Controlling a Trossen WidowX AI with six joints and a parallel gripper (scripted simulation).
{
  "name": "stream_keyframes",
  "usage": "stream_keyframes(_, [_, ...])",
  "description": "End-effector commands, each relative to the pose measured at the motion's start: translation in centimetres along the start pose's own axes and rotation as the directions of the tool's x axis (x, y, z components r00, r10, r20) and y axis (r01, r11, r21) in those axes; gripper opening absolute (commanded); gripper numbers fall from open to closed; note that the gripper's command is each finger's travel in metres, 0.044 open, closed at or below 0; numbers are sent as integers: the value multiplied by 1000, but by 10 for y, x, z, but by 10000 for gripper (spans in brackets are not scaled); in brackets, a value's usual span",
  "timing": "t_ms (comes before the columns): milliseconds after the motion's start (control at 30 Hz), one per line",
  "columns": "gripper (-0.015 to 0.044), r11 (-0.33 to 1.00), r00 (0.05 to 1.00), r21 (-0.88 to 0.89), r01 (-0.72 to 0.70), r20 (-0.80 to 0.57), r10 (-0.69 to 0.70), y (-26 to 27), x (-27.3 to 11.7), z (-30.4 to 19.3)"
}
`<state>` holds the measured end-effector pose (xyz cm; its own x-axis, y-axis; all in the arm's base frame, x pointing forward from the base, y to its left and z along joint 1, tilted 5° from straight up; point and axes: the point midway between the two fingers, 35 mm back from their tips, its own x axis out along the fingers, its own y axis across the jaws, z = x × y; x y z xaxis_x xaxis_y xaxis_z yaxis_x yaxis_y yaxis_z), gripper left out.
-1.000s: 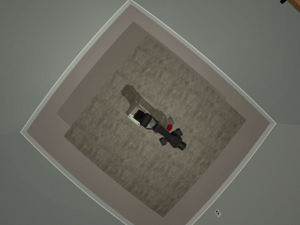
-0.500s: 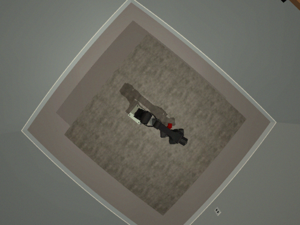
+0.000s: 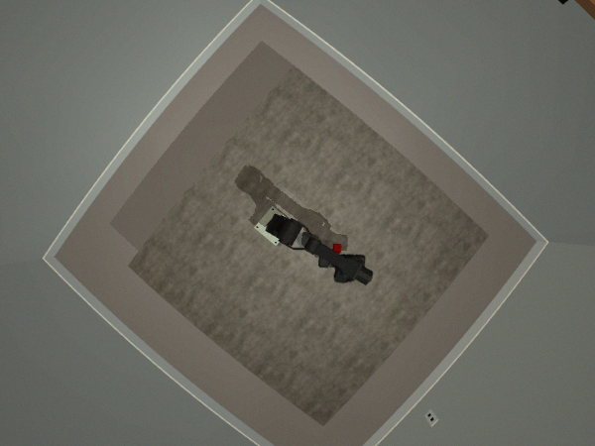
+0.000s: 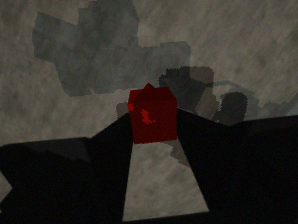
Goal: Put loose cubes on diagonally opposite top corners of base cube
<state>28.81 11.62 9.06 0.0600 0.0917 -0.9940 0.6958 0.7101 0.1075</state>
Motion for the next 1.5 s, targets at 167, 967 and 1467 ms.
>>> stream_keyframes(167, [105,1000,999,-24,20,25,-19,-3,24,-4])
stream_keyframes(967, [105,1000,1000,17,9,-8,-9,-3,52,-2])
stream_keyframes(1467, [105,1000,1000,20,9,-10,-8,-3,56,-2])
